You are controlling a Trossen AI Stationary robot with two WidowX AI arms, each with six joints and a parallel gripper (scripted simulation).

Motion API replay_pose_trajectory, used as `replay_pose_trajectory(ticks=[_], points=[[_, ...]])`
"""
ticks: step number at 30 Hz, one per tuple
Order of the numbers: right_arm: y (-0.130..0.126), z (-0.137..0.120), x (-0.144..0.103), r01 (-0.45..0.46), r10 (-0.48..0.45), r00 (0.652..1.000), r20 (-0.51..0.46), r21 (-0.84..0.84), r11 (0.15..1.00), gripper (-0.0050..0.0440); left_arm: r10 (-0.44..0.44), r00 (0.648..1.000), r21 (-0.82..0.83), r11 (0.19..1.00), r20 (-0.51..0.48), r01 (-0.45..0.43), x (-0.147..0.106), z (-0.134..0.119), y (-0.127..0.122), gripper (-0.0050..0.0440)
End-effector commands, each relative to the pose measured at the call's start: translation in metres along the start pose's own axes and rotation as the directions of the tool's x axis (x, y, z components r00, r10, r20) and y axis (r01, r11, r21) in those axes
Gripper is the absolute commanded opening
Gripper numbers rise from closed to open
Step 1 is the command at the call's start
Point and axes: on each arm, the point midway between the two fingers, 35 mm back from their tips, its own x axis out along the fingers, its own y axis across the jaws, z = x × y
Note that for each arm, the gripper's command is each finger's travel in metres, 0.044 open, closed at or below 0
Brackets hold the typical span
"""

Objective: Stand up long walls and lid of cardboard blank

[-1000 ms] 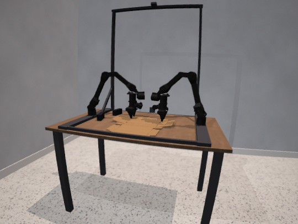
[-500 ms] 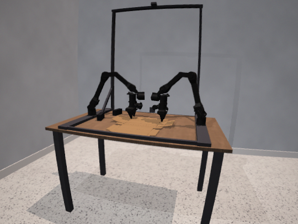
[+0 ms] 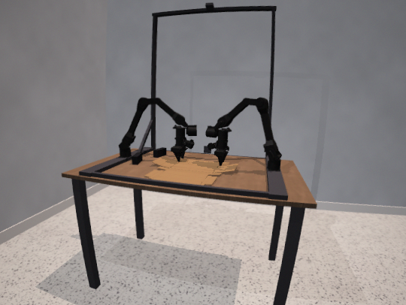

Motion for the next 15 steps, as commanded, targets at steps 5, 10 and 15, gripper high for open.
replay_pose_trajectory(ticks=[5,10,15], points=[[0.0009,0.0026,0.0057,-0.006,0.006,1.0,0.008,-0.001,1.0,0.0316,-0.005,1.0,0.001,1.0,0.006,0.005,0.0077,0.0029,-0.001,0.0316],[0.0009,0.0026,0.0069,-0.006,0.006,1.0,0.008,-0.001,1.0,0.0316,-0.005,1.0,0.001,1.0,0.006,0.005,0.0089,0.0029,-0.001,0.0316],[0.0009,0.0026,0.0089,-0.006,0.006,1.0,0.008,-0.001,1.0,0.0316,-0.005,1.0,0.001,1.0,0.006,0.005,0.0109,0.0029,-0.001,0.0316]])
